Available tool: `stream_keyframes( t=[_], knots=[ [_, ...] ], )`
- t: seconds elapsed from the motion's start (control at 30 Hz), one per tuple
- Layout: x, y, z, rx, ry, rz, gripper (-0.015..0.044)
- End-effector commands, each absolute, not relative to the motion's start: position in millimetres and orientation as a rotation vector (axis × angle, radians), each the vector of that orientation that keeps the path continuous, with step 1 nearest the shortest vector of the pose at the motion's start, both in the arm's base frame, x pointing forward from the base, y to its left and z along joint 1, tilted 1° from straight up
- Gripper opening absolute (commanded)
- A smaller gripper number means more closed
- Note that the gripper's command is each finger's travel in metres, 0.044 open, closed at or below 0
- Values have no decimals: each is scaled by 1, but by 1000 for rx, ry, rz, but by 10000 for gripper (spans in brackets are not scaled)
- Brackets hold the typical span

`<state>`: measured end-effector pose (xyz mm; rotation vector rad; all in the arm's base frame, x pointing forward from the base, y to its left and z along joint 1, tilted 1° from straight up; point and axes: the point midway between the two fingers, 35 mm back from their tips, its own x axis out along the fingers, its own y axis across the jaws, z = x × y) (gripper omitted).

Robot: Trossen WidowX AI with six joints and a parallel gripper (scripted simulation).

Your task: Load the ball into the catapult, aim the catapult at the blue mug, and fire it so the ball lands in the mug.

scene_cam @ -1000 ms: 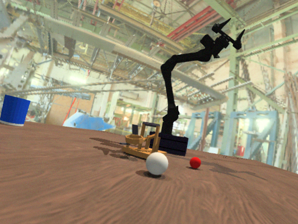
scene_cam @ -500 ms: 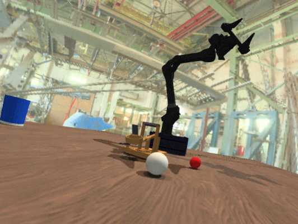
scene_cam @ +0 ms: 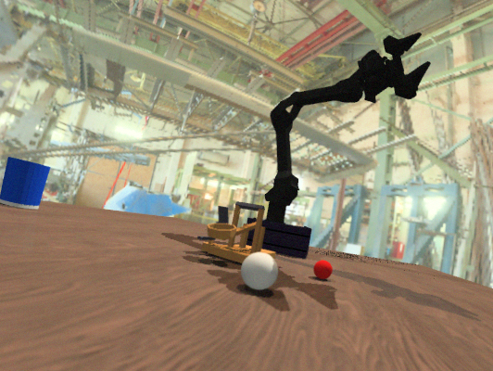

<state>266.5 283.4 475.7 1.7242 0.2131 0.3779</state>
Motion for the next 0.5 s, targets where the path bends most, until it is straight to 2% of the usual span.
stream_keyframes(
  t=[0.0,0.47],
  knots=[
    [285,281,452,1599,225,321,440],
    [339,242,378,1190,291,114,440]
  ],
)
